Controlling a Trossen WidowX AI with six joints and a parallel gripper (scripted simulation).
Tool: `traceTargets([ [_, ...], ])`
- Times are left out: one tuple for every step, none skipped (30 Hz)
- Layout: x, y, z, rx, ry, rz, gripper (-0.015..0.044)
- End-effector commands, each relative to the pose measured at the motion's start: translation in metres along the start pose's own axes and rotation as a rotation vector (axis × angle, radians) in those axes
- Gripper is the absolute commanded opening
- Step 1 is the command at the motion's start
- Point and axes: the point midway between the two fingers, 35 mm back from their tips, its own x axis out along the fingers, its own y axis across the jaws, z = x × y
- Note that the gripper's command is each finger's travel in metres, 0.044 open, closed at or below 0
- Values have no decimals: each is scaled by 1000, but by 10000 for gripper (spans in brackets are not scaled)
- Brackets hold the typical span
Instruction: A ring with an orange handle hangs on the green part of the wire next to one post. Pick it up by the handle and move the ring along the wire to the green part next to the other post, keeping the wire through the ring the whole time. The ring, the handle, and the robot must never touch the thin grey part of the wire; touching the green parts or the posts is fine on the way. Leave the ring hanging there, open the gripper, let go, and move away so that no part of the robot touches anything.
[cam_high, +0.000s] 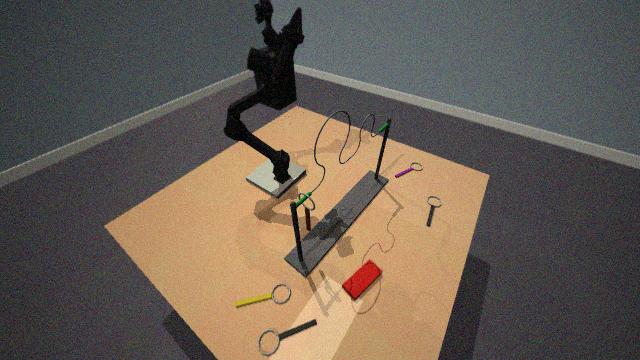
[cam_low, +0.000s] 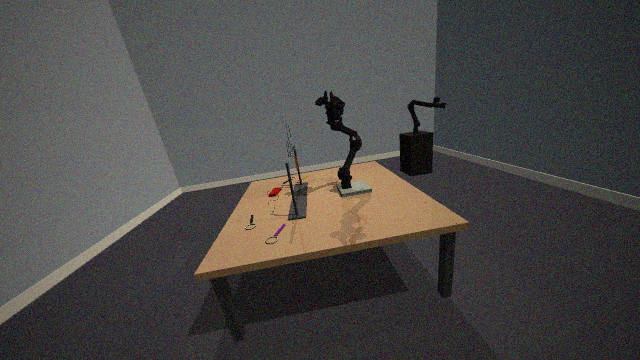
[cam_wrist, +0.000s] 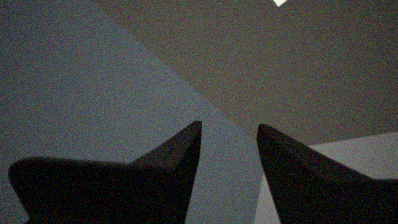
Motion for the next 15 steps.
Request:
traceTargets([
  [-3,-17,-31,-74,88,-47,160],
  [-5,-22,-38,-96,111,-63,160],
  [-7,-28,-45,-119,134,-79,160],
  [-10,-34,-51,-142,156,-96,160],
  [-13,-41,-58,-164,179,-113,160],
  [-16,-47,-64,-186,202,-130,160],
  [-19,-54,-70,-208,224,-148,160],
  [-23,-61,-76,-229,247,-166,160],
  [-27,-68,-81,-251,269,-184,160],
  [-31,-75,-86,-272,292,-202,160],
  [-35,-83,-91,-293,314,-221,160],
  [-40,-90,-96,-313,336,-240,160],
  [-45,-98,-100,-334,358,-259,160],
  [-51,-106,-104,-354,380,-279,160],
  [-56,-114,-107,-374,402,-299,160],
])
